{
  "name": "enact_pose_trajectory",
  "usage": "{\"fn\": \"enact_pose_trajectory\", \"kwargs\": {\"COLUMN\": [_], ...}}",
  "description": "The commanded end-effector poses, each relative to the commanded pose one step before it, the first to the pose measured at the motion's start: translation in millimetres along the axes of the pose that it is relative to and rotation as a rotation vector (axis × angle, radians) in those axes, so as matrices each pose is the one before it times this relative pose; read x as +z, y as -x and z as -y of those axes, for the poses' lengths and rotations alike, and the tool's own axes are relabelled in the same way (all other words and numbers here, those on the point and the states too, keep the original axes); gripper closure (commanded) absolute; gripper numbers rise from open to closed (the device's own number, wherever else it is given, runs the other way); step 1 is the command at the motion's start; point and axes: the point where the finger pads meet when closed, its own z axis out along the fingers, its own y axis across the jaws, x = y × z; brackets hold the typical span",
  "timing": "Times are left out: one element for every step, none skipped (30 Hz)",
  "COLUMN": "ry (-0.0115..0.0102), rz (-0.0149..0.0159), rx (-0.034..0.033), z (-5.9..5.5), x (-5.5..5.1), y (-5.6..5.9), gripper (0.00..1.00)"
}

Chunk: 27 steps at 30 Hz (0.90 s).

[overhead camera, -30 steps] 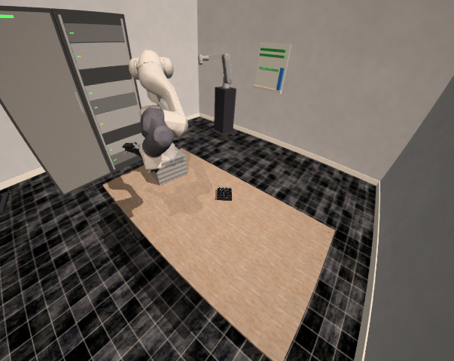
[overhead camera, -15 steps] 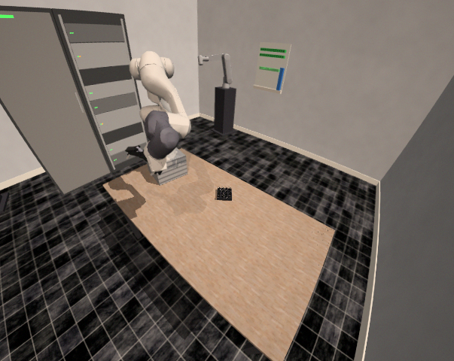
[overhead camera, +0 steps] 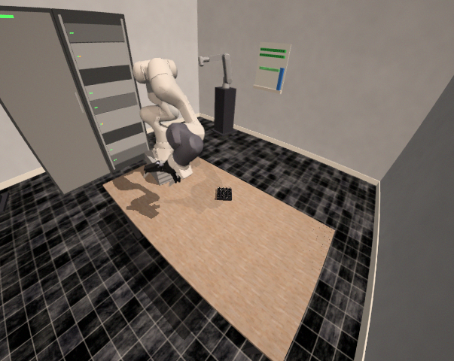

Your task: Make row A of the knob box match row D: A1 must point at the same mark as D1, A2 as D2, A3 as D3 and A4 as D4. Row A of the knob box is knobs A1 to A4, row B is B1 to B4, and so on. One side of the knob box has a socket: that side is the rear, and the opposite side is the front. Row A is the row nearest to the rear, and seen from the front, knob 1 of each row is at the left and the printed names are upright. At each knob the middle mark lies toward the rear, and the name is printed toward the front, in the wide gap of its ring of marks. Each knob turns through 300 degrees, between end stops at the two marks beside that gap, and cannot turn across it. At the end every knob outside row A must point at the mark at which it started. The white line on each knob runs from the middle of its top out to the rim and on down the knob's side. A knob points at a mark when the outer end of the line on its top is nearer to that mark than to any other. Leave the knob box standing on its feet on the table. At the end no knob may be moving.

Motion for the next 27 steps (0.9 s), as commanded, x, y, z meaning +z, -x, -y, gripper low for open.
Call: {"fn": "enact_pose_trajectory", "kwargs": {"ry": [-0.03134, -0.00306, -0.00312, -0.00317, -0.00322, -0.00328, -0.00334, -0.00339, -0.00345, -0.00351, 0.0, 0.0, -0.00959, -0.0033, -0.00369, -0.00383, -0.00394, -0.00407, -0.00416, -0.00425, -0.00434, -0.00443, -0.00451, -0.0046, -0.00469, -0.00479, -0.00488], "rz": [-0.09207, -0.01339, -0.01336, -0.01327, -0.01319, -0.01315, -0.01308, -0.01301, -0.01295, -0.01287, 0.0, 0.0, -0.03374, -0.01118, -0.01224, -0.01244, -0.01252, -0.01263, -0.01264, -0.01265, -0.01264, -0.01262, -0.01259, -0.01258, -0.01257, -0.01257, -0.01258], "rx": [-0.12235, -0.01983, -0.01992, -0.01994, -0.01995, -0.02002, -0.02003, -0.02004, -0.02006, -0.02005, 0.0, 0.0, -0.05307, -0.01772, -0.01949, -0.01988, -0.02009, -0.02033, -0.02043, -0.02049, -0.02053, -0.02055, -0.02054, -0.02057, -0.02059, -0.02061, -0.02064], "z": [33.25, 7.06, 7.09, 7.09, 7.09, 7.11, 7.11, 7.12, 7.12, 7.12, 0.0, 0.0, 18.97, 6.3, 6.93, 7.08, 7.16, 7.26, 7.3, 7.33, 7.36, 7.38, 7.39, 7.41, 7.44, 7.46, 7.49], "x": [-2.41, 0.16, 0.18, 0.2, 0.22, 0.24, 0.26, 0.28, 0.3, 0.32, 0.0, 0.0, 0.79, 0.34, 0.39, 0.41, 0.43, 0.45, 0.47, 0.49, 0.5, 0.52, 0.53, 0.55, 0.57, 0.58, 0.6], "y": [-22.23, -2.76, -2.78, -2.79, -2.8, -2.82, -2.83, -2.84, -2.85, -2.86, 0.0, 0.0, -7.32, -2.57, -2.83, -2.9, -2.94, -2.99, -3.02, -3.05, -3.07, -3.09, -3.11, -3.13, -3.16, -3.18, -3.21], "gripper": [0.0, 0.0, 0.0, 0.0, 0.0, 0.0, 0.0, 0.0, 0.0, 0.0, 0.0, 0.0, 0.0, 0.0, 0.0, 0.0, 0.0, 0.0, 0.0, 0.0, 0.0, 0.0, 0.0, 0.0, 0.0, 0.0, 0.0]}}
